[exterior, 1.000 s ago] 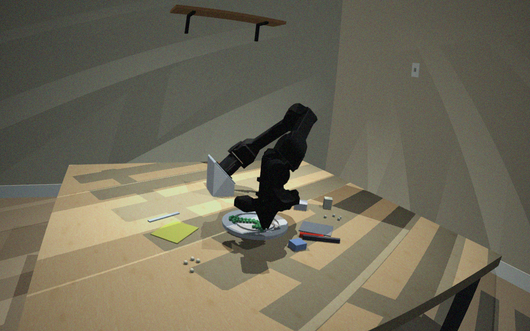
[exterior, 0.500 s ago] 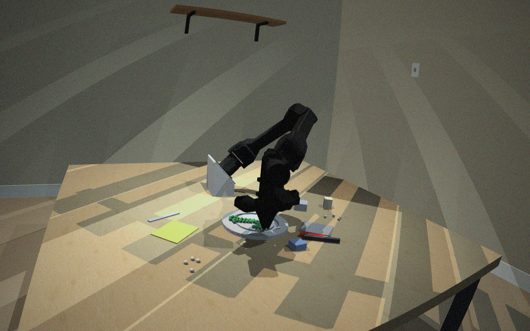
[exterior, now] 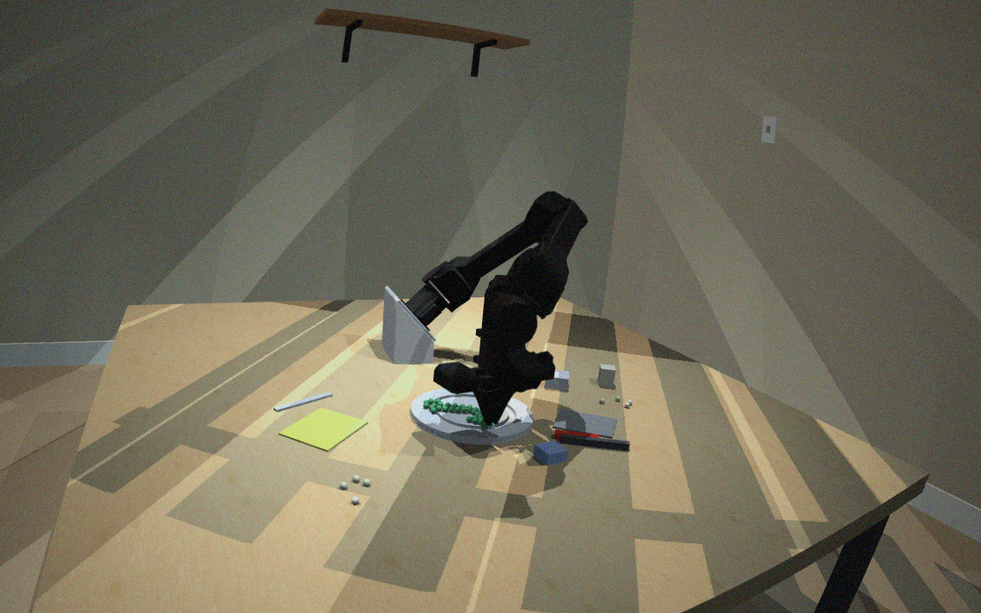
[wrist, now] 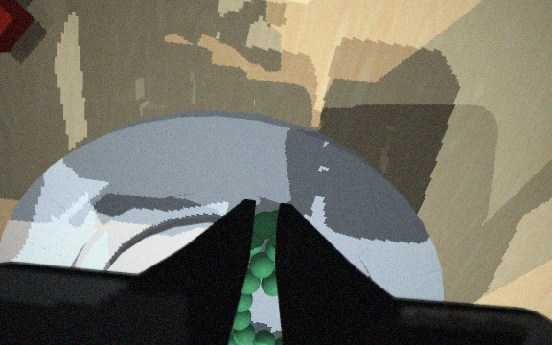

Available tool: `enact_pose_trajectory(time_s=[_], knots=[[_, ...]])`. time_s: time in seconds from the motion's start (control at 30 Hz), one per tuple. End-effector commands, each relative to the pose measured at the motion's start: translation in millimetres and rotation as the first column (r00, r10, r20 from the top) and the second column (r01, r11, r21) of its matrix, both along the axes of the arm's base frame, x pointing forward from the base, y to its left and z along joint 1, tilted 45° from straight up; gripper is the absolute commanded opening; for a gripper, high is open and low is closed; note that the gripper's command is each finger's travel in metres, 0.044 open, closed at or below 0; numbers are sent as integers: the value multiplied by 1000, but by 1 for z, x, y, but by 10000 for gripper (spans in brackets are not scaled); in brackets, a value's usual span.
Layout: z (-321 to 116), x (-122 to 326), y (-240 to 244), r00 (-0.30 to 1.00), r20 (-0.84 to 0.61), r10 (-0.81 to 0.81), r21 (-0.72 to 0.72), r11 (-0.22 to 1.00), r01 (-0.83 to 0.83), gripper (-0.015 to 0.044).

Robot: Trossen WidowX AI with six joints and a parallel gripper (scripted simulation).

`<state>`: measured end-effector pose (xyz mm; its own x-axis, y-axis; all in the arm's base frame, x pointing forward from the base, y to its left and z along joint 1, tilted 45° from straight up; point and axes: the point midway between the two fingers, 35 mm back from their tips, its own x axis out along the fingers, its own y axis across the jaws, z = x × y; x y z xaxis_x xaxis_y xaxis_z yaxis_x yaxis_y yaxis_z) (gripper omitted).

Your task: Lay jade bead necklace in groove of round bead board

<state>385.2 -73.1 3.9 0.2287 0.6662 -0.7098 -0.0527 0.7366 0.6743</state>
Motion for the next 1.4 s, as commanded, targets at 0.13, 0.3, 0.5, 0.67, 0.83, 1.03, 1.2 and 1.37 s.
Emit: enact_pose_trajectory(time_s=[0.13,0.3,0.5,0.67,0.83,1.03,1.2,1.37], knots=[[-6,-3,4,1000,-21,3,8,1000,-3,0],[-6,-3,4,1000,-21,3,8,1000,-3,0],[-2,-1,2,1000,-8,4,4,1000,-4,131],[-2,-1,2,1000,-8,4,4,1000,-4,262],[0,-3,-1,1000,-15,4,6,1000,-3,394],[3,-5,-3,1000,-21,3,7,1000,-3,440],[3,-5,-3,1000,-21,3,7,1000,-3,440],[3,-5,-3,1000,-21,3,7,1000,-3,440]])
